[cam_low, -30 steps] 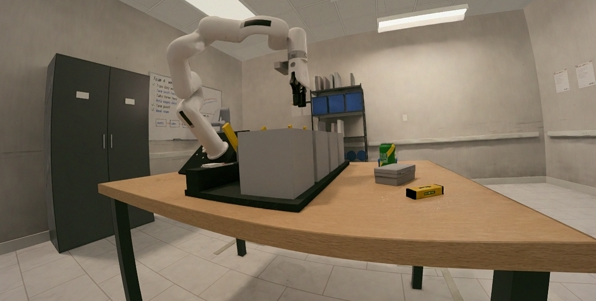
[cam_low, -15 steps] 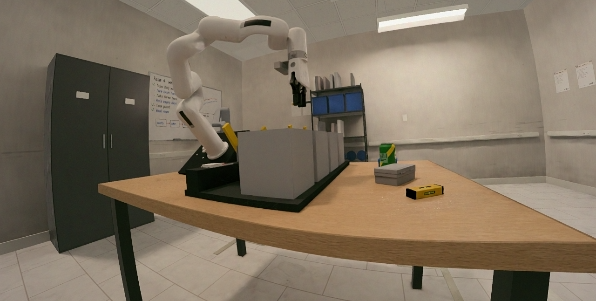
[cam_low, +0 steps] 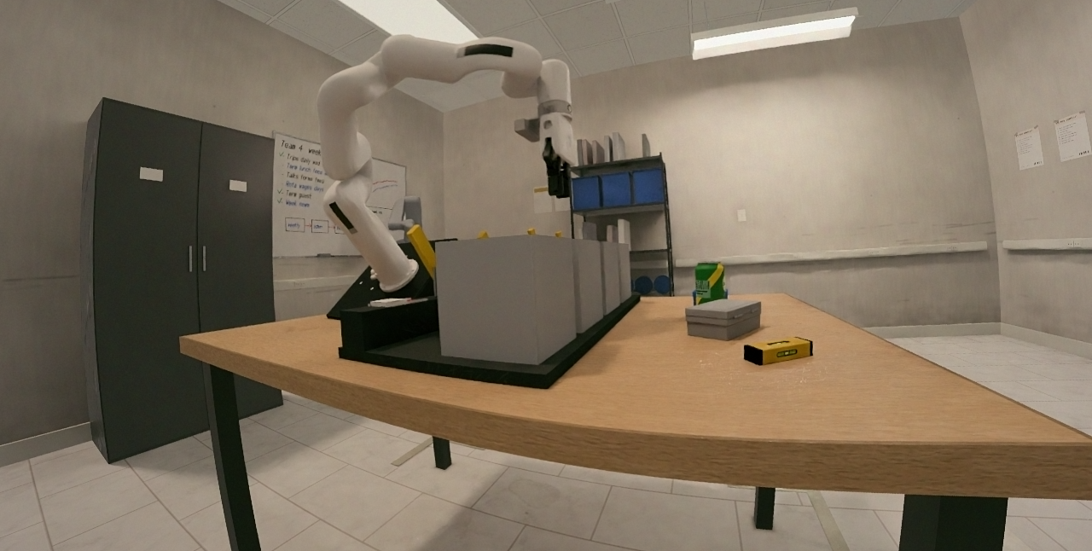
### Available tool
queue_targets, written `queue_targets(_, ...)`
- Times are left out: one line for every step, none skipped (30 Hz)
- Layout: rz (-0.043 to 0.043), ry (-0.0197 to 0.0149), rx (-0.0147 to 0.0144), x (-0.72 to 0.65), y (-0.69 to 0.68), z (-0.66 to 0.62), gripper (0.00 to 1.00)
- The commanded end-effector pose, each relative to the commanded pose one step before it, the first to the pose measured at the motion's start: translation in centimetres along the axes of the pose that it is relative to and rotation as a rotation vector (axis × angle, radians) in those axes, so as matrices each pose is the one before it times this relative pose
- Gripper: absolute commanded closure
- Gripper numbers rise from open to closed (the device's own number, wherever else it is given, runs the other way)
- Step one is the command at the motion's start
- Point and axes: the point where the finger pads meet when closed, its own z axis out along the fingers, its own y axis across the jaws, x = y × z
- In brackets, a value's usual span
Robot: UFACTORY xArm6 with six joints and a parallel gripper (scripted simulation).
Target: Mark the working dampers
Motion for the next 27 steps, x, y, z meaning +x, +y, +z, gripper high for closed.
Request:
queue_targets(0.00155,-0.00055,-0.001,-0.472,4.178,-0.263,0.61)
queue_targets(0.0,0.00003,0.00004,0.009,0.748,0.005,0.61)
queue_targets(0.00001,0.00003,0.00009,0.02,0.75,0.01,0.61)
queue_targets(0.00002,0.00004,0.00014,0.03,0.73,0.014,0.61)
queue_targets(0.00003,0.00004,0.00018,0.039,0.715,0.018,0.61)
queue_targets(0.00003,0.00004,0.00023,0.049,0.709,0.022,0.61)
queue_targets(0.00004,0.00005,0.00028,0.059,0.711,0.026,0.61)
queue_targets(0.00005,0.00005,0.00033,0.069,0.713,0.031,0.61)
queue_targets(0.00006,0.00005,0.00038,0.079,0.713,0.035,0.61)
queue_targets(0.00007,0.00005,0.00042,0.088,0.711,0.039,0.61)
queue_targets(0.00008,0.00005,0.00047,0.098,0.708,0.044,0.61)
queue_targets(0.0,0.0,0.0,0.0,0.0,0.0,0.61)
queue_targets(0.0,0.0,0.0,0.0,0.0,0.0,0.61)
queue_targets(0.0002,0.0001,0.00113,0.234,1.471,0.105,0.61)
queue_targets(0.00007,0.00003,0.00036,0.075,0.419,0.033,0.61)
queue_targets(0.00001,0.0,0.00004,0.008,0.044,0.004,0.61)
queue_targets(0.0,0.0,0.0,0.0,0.0,0.0,0.61)
queue_targets(0.0,0.0,0.0,0.0,0.0,0.0,0.61)
queue_targets(0.0,0.0,0.0,0.0,0.0,0.0,0.61)
queue_targets(0.0,0.0,0.0,0.0,0.0,0.0,0.61)
queue_targets(0.0,0.0,0.0,0.0,0.0,0.0,0.61)
queue_targets(0.0,0.0,0.0,0.0,0.0,0.0,0.61)
queue_targets(0.0,0.0,0.0,0.0,0.0,0.0,0.61)
queue_targets(0.0,0.0,0.0,0.0,0.0,0.0,0.61)
queue_targets(0.0,0.0,0.0,0.0,0.0,0.0,0.61)
queue_targets(0.0,0.0,0.0,0.0,0.0,0.0,0.61)
queue_targets(0.0,0.0,0.0,0.0,0.0,0.0,0.61)
